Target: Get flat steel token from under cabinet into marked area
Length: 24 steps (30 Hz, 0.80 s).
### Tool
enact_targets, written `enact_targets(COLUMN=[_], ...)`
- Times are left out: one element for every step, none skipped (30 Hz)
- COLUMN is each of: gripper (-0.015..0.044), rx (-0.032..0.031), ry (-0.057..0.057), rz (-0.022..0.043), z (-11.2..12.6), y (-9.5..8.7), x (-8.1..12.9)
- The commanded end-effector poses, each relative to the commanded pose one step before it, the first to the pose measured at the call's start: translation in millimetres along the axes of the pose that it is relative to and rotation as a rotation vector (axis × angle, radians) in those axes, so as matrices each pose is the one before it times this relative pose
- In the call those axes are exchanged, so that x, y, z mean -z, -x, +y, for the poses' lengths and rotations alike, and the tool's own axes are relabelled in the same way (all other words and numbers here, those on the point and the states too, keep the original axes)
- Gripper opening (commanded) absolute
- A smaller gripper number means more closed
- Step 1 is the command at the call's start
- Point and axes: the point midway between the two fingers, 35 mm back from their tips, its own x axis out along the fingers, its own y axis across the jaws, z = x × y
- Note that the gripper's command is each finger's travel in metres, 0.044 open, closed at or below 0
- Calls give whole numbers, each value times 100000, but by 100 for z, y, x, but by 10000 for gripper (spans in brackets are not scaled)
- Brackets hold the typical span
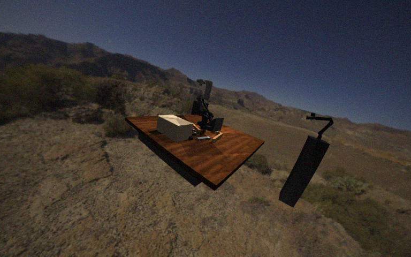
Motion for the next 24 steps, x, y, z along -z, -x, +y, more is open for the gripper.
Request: enact_targets(gripper=[0,0,0,0,0,0,0,0,0,0,0,0,0,0,0,0,0,0,0,0,0,0,0,0], rx=[310,-3,-3,-3,-3,-3,-4,-4,-4,-3,-2,-1,0,1,2,3,3,1,-1,-77,-135,-122,4,6], ry=[402,5,5,5,5,5,6,6,6,6,6,5,5,5,4,4,3,1,0,-79,-121,-66,1,1], rz=[485,7,7,7,7,7,7,7,7,7,7,7,7,7,7,7,6,3,1,-110,-203,-206,15,23], z=[-48,13,13,13,12,12,14,14,14,15,16,17,17,18,21,29,30,27,32,9,25,48,26,39], y=[-87,0,0,0,0,0,0,0,0,-1,-1,-1,-2,-2,-2,-3,-3,-1,0,24,43,54,9,14], x=[1038,147,147,147,147,147,161,163,162,167,168,169,169,170,171,173,140,66,41,-167,-246,-187,23,35])
